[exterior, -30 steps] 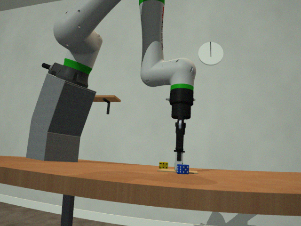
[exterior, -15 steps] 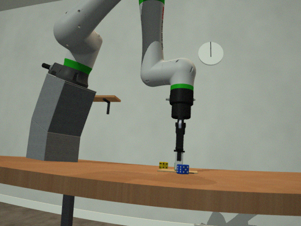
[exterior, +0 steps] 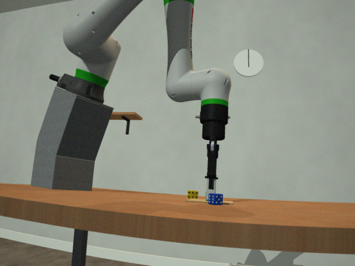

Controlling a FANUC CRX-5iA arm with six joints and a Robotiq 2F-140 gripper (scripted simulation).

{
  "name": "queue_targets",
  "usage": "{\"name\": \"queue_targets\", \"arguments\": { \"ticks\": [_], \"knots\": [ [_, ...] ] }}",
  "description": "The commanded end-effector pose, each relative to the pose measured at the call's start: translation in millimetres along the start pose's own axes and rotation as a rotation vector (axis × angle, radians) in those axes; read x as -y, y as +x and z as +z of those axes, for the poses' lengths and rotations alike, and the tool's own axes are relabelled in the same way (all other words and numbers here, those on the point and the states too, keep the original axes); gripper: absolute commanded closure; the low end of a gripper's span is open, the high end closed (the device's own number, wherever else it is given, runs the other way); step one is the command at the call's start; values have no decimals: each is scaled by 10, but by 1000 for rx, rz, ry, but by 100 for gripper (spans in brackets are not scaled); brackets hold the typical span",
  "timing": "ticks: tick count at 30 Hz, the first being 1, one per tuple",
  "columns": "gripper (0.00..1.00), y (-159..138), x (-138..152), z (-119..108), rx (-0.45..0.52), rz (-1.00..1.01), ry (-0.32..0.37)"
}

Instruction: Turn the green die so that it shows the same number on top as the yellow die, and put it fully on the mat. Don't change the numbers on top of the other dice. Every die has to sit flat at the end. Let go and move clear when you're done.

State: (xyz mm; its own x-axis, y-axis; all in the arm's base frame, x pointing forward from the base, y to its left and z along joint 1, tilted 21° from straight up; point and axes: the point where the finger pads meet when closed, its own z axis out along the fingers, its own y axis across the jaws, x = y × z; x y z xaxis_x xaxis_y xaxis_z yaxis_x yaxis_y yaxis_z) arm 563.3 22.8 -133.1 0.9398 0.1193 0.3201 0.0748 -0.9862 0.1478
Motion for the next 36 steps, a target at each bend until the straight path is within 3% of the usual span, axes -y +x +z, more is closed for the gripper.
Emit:
{"name": "queue_targets", "arguments": {
  "ticks": [1,11,22,32,33,36],
  "knots": [
    [72,2,0,-5,0,0,0],
    [72,2,0,-134,0,0,0],
    [72,1,0,-695,0,0,0],
    [72,1,0,-900,0,0,0],
    [0,1,0,-900,0,0,0],
    [0,1,0,-900,0,0,0]
  ]
}}
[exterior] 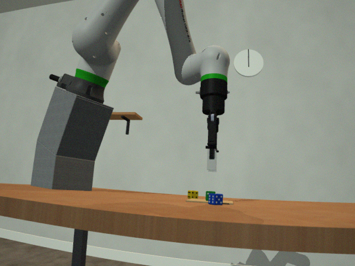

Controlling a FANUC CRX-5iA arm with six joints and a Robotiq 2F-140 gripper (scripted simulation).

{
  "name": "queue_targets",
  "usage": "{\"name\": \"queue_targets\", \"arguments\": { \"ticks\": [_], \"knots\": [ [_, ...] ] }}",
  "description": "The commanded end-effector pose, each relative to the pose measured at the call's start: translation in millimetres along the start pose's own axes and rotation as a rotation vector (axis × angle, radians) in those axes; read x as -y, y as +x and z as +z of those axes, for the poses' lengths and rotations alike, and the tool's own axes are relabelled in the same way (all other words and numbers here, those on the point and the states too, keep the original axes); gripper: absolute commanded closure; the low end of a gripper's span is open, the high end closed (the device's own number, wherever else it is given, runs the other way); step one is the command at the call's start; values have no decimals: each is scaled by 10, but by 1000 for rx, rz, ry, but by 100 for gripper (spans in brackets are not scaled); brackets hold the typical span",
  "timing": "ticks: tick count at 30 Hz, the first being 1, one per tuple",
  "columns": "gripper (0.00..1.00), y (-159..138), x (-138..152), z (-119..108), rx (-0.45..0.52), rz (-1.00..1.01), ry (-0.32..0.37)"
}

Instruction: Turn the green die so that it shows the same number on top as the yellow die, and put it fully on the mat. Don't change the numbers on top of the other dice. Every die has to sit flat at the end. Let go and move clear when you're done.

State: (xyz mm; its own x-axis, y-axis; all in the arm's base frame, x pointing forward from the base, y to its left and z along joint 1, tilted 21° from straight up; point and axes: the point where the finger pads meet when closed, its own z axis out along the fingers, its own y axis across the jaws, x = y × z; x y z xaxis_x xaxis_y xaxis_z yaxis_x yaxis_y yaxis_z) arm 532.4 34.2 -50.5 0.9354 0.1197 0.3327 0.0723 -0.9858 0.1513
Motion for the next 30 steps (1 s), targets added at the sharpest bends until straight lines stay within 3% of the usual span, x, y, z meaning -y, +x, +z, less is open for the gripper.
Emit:
{"name": "queue_targets", "arguments": {
  "ticks": [1,22,30],
  "knots": [
    [0,13,-13,-11,13,-1,4],
    [0,13,-13,-10,13,35,4],
    [0,13,-15,-7,14,351,2]
  ]
}}
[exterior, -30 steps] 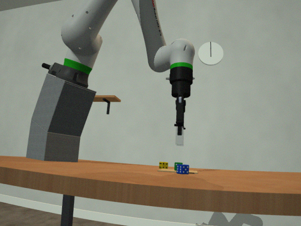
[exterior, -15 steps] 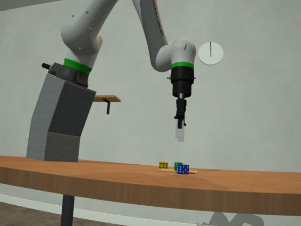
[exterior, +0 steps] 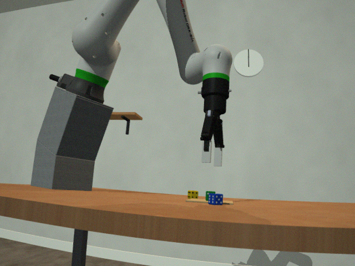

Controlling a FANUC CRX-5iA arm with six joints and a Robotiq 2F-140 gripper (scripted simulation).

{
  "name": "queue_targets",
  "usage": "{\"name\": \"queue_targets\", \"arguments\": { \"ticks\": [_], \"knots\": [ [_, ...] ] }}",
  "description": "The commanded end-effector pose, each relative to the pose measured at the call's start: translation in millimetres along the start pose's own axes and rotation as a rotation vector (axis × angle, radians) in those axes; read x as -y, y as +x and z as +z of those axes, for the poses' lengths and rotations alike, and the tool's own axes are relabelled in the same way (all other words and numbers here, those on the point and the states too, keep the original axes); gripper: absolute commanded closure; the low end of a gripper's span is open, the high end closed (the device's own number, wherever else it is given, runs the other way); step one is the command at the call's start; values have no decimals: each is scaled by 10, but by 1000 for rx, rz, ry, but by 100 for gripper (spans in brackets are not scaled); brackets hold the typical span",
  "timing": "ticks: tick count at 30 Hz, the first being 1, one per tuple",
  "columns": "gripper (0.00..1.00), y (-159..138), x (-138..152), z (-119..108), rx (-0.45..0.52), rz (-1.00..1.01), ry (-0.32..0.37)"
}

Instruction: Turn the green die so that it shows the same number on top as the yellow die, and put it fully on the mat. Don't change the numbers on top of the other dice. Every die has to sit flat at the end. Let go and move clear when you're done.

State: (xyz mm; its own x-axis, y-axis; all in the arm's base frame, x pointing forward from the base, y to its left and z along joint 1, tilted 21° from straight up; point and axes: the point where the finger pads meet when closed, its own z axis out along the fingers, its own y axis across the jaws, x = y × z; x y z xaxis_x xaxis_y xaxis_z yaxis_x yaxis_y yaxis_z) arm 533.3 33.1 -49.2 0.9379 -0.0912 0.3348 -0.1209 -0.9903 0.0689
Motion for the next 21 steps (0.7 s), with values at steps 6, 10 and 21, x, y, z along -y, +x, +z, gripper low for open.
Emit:
{"name": "queue_targets", "arguments": {
  "ticks": [6,10,21],
  "knots": [
    [0,2,-2,3,-11,339,-7],
    [0,2,-2,4,-11,457,-6],
    [0,3,-4,8,-12,799,-4]
  ]
}}
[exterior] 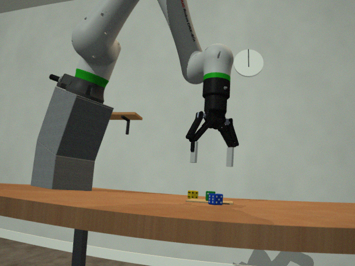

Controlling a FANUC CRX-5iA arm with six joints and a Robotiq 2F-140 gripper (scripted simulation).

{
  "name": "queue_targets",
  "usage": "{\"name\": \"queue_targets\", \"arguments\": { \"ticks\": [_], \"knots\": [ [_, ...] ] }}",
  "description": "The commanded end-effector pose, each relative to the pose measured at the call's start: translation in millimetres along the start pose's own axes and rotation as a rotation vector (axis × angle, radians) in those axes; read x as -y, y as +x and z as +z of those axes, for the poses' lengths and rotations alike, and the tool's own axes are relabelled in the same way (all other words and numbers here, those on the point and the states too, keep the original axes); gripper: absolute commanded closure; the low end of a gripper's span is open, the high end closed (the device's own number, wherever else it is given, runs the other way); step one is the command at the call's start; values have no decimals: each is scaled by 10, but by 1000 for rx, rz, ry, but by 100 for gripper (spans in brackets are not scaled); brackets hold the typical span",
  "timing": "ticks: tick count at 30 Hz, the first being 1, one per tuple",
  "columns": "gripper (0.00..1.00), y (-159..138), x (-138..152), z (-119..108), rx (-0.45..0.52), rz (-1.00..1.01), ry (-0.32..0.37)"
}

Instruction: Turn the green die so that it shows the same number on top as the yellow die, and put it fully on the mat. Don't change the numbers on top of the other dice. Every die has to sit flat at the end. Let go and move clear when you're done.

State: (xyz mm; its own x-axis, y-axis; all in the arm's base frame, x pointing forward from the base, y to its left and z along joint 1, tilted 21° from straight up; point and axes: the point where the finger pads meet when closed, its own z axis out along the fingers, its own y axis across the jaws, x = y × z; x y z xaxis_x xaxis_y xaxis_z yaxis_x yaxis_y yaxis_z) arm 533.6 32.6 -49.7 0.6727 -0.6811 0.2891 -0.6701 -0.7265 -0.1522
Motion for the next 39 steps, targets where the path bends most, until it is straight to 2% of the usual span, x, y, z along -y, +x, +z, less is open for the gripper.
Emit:
{"name": "queue_targets", "arguments": {
  "ticks": [1,5,7,17,23,24,39],
  "knots": [
    [0,1,1,1,-31,171,0],
    [0,1,1,2,-31,235,1],
    [0,1,0,3,-31,354,3],
    [0,2,0,6,-31,636,8],
    [0,2,-1,6,-31,672,8],
    [72,2,-1,6,-31,672,8],
    [72,2,-1,6,-31,672,8]
  ]
}}
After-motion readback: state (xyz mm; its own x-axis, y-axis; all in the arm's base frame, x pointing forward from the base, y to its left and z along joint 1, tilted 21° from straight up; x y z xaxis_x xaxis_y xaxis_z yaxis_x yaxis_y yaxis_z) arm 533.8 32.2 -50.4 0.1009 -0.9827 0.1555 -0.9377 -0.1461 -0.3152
